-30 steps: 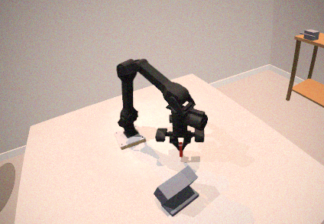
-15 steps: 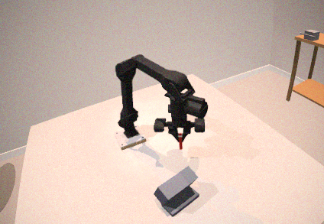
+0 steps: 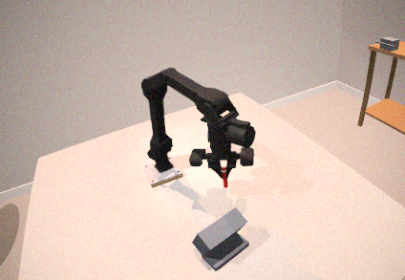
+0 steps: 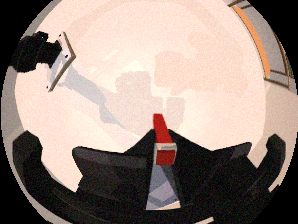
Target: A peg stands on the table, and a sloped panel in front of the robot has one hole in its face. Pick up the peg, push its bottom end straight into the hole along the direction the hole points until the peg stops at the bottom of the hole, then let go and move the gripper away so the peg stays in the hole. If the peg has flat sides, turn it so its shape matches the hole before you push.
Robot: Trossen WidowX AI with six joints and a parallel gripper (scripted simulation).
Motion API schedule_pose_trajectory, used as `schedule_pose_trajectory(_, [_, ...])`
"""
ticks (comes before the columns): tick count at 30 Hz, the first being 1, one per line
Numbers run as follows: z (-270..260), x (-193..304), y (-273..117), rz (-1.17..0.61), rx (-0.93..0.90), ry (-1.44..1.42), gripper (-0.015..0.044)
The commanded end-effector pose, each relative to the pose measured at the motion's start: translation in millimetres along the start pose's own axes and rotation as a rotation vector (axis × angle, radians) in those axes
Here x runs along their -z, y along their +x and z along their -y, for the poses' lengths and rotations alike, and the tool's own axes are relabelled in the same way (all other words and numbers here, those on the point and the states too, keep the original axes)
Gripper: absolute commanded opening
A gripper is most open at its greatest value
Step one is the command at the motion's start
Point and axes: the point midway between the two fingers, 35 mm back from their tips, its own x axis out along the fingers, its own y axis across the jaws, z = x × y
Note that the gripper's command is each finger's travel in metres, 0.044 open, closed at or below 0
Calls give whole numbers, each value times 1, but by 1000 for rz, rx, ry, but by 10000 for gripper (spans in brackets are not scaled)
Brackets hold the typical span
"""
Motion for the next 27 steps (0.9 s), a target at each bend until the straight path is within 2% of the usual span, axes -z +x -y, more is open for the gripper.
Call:
schedule_pose_trajectory(1, [-1,1,-2,-2,27,20,0])
schedule_pose_trajectory(27, [-11,18,-1,-32,158,127,0])
